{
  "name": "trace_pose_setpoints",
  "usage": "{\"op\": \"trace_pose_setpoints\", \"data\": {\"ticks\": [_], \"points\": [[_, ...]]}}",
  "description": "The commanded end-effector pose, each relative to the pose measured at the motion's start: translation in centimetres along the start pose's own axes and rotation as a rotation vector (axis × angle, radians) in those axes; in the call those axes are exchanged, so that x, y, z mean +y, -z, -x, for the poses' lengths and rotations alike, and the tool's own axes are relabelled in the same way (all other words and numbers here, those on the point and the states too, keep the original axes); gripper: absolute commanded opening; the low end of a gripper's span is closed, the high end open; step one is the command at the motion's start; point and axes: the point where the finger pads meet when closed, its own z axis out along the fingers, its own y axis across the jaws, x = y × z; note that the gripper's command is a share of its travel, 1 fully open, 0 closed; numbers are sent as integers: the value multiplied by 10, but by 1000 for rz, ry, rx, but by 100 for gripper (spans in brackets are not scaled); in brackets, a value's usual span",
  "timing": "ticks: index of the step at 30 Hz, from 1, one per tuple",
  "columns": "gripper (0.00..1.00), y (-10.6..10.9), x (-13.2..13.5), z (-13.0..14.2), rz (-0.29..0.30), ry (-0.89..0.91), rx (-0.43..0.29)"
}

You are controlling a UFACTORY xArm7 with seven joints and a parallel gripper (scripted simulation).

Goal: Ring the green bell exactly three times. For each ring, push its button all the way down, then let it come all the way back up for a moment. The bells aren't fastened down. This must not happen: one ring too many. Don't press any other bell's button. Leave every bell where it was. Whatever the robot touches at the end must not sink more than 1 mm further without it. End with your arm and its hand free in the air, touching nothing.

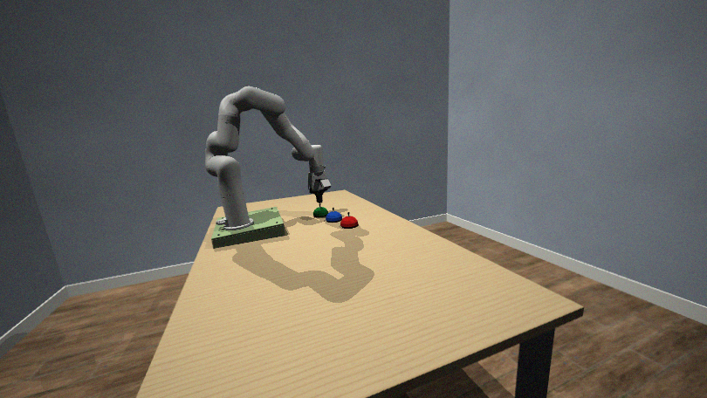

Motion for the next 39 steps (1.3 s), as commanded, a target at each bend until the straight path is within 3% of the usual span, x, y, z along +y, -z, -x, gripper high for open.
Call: {"op": "trace_pose_setpoints", "data": {"ticks": [1, 39], "points": [[0, 1, -1, 0, -4, 0, 0], [0, -11, -1, 0, -4, 0, 0]]}}
